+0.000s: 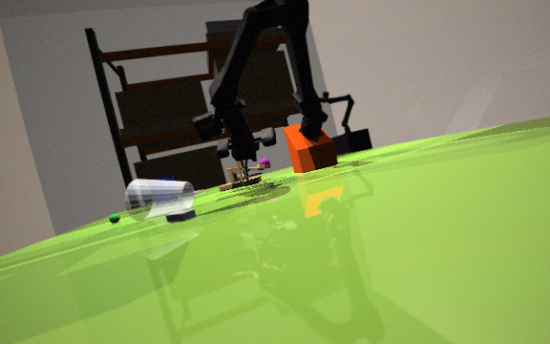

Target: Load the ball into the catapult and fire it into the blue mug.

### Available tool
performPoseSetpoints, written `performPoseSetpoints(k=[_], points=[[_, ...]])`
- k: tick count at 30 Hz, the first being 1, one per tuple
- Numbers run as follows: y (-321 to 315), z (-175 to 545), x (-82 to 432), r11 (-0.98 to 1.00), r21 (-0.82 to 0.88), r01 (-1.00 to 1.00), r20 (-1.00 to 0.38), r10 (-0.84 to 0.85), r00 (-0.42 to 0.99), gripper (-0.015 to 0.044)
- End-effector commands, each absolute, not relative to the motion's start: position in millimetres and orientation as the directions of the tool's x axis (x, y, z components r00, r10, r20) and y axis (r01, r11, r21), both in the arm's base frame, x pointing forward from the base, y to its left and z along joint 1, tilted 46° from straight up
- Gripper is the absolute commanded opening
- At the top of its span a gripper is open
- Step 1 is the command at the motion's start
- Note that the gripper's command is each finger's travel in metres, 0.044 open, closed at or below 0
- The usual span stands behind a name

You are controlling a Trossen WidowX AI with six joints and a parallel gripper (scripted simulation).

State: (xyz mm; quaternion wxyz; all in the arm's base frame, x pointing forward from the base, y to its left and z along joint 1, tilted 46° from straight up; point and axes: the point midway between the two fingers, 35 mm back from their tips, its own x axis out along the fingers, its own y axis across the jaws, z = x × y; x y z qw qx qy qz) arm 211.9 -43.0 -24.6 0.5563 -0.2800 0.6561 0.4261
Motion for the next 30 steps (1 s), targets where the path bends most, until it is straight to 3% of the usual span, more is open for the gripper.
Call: performPoseSetpoints(k=[1, 30], points=[[-35, -31, 210, 0.477, 0.258, -0.84, -0.966, 0.114, -0.232, 0.0], [6, -71, 213, 0.476, 0.263, -0.839, -0.965, 0.118, -0.236, 0.0]])
